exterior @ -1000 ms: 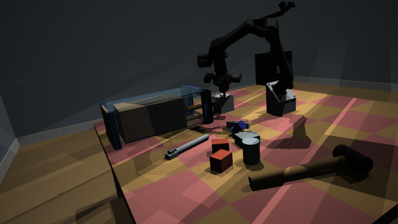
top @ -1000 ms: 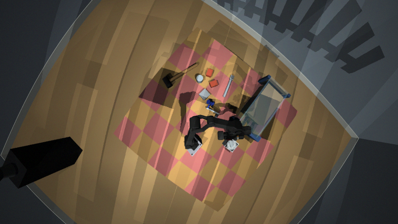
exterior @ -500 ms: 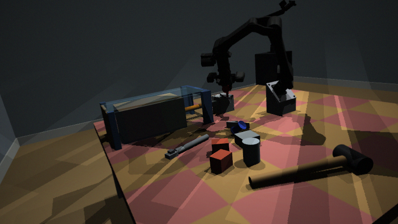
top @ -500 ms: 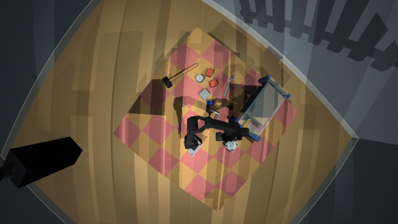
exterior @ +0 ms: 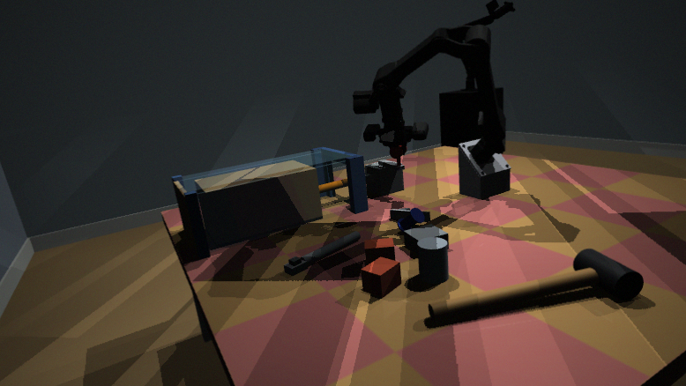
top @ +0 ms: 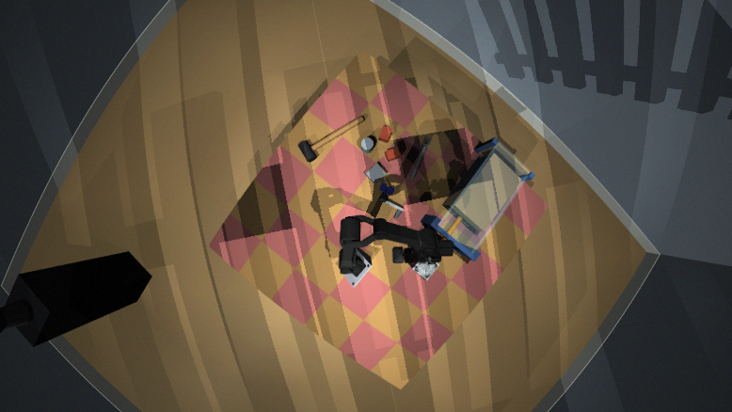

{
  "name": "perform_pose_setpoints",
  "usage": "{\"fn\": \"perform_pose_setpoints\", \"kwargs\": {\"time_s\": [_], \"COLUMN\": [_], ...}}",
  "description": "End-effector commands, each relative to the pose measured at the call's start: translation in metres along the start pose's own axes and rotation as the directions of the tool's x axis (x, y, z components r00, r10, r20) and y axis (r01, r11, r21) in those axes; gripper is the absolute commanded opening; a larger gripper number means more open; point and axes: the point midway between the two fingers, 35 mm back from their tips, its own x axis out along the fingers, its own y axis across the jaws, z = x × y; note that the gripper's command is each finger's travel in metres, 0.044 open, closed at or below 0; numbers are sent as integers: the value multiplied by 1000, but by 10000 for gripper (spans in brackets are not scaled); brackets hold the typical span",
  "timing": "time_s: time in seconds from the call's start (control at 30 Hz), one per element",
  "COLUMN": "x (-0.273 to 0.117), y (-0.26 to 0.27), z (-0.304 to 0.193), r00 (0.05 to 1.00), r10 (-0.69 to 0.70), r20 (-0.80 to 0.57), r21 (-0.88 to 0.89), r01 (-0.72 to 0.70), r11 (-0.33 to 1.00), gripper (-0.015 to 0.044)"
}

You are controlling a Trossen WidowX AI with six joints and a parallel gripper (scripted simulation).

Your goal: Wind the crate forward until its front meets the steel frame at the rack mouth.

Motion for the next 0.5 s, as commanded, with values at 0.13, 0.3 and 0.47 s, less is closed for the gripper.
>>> {"fn": "perform_pose_setpoints", "kwargs": {"time_s": [0.13,0.3,0.47], "x": [6,8,10], "y": [9,12,15], "z": [-10,-15,-20], "r00": [1000,1000,1000], "r10": [12,13,13], "r20": [-10,-10,-11], "r21": [0,1,1], "r01": [-12,-13,-13], "r11": [1000,1000,1000], "gripper": [0,0,0]}}
